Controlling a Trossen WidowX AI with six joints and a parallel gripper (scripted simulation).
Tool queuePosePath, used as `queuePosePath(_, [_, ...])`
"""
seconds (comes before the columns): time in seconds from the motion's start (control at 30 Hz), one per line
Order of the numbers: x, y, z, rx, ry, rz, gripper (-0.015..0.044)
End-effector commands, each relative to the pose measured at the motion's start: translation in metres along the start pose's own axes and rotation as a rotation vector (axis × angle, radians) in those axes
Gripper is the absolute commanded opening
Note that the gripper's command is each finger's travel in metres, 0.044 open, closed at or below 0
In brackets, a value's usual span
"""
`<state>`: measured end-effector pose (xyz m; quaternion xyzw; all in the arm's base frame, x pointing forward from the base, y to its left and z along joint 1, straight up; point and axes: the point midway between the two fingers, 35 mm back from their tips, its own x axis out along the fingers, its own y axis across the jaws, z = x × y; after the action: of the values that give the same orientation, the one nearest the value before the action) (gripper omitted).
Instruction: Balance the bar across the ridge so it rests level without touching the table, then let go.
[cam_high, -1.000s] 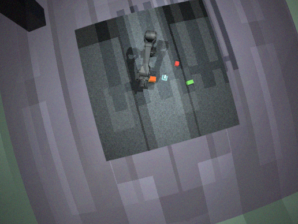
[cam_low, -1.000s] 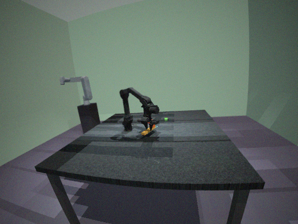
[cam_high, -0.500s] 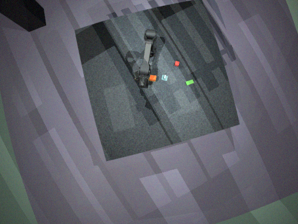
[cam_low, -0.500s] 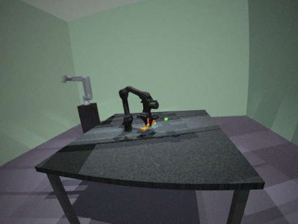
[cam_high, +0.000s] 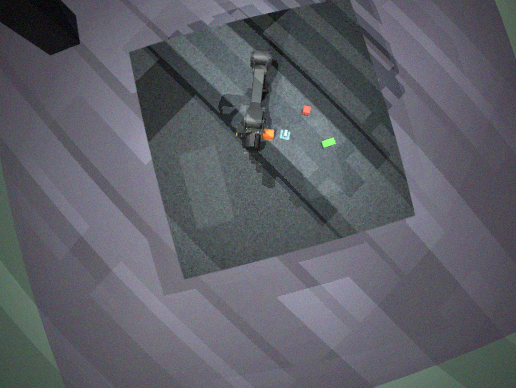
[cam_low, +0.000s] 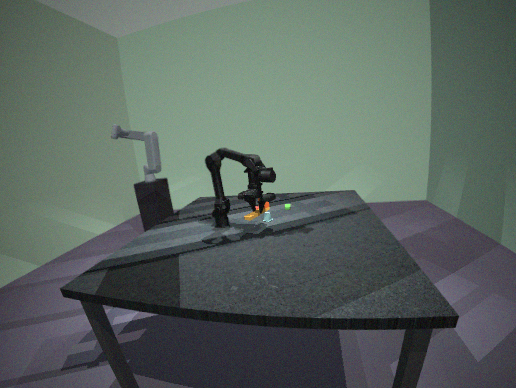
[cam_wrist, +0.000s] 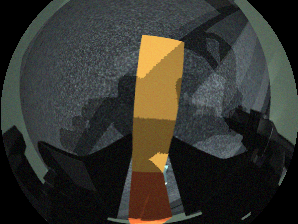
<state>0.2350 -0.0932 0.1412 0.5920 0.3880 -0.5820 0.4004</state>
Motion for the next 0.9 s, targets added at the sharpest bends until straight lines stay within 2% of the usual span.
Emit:
queuePosePath(0.0, [-0.002,-0.001,-0.014,0.008,0.000,0.005,0.0000])
queuePosePath(0.87, [-0.004,-0.035,-0.111,0.063,0.010,0.001,0.0000])
